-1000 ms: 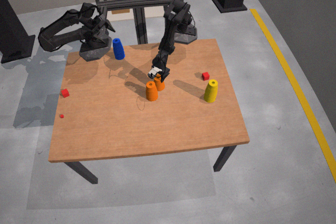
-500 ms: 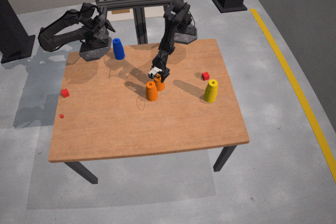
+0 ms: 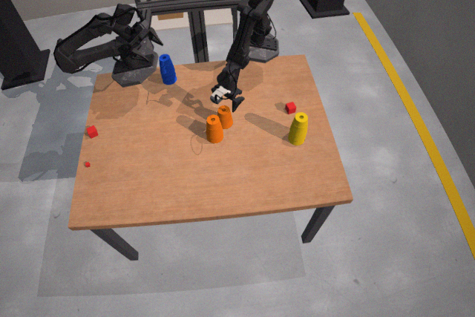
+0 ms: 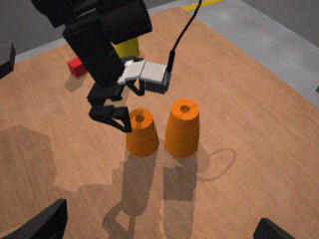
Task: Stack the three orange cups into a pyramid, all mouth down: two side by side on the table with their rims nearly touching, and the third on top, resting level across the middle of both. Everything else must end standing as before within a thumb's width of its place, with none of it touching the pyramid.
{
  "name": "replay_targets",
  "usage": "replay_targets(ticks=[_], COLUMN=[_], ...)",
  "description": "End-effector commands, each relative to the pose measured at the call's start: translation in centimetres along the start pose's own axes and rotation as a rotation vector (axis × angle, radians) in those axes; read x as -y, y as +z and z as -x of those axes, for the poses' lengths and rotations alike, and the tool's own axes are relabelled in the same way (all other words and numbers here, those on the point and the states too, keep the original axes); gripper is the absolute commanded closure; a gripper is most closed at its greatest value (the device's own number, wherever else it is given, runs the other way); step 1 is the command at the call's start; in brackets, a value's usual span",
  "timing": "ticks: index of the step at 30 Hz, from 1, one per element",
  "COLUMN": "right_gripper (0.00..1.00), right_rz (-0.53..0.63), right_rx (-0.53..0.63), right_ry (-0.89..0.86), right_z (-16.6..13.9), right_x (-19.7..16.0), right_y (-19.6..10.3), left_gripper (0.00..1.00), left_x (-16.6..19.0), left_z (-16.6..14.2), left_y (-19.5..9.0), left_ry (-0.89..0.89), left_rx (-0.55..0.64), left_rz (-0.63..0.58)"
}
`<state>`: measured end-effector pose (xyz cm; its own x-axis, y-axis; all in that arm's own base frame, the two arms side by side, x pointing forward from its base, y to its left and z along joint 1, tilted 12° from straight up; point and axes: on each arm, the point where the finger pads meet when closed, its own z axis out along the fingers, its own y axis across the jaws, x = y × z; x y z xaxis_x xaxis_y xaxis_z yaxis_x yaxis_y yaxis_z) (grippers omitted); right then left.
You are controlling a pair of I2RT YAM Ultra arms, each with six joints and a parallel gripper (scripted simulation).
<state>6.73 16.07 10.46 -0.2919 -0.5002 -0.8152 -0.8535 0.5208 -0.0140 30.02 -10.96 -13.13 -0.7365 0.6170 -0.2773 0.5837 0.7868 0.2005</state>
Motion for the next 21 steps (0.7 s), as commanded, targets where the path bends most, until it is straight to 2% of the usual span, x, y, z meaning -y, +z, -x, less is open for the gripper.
replay_targets(ticks=[1, 5, 13, 18, 21], right_gripper=[0.0, 0.0, 0.0, 0.0, 0.0], right_rz=[0.0, 0.0, 0.0, 0.0, 0.0], right_rx=[0.011, 0.011, 0.011, 0.011, 0.011], right_ry=[0.002, 0.002, 0.002, 0.002, 0.002], right_z=[0.1, 0.1, 0.1, 0.1, 0.1], right_x=[0.0, 0.0, 0.0, 0.0, 0.0], right_y=[0.0, 0.0, 0.0, 0.0, 0.0], left_gripper=[0.0, 0.0, 0.0, 0.0, 0.0], left_x=[0.3, 0.1, -0.7, -0.8, -0.7], left_z=[-0.5, -0.2, 6.6, 9.2, 9.3], left_y=[-2.0, -2.2, -5.2, -6.2, -6.2], left_ry=[-0.007, -0.04, -0.17, -0.172, -0.17], left_rx=[-0.025, -0.033, 0.081, 0.141, 0.144], left_rz=[0.0, 0.007, 0.059, 0.065, 0.056])
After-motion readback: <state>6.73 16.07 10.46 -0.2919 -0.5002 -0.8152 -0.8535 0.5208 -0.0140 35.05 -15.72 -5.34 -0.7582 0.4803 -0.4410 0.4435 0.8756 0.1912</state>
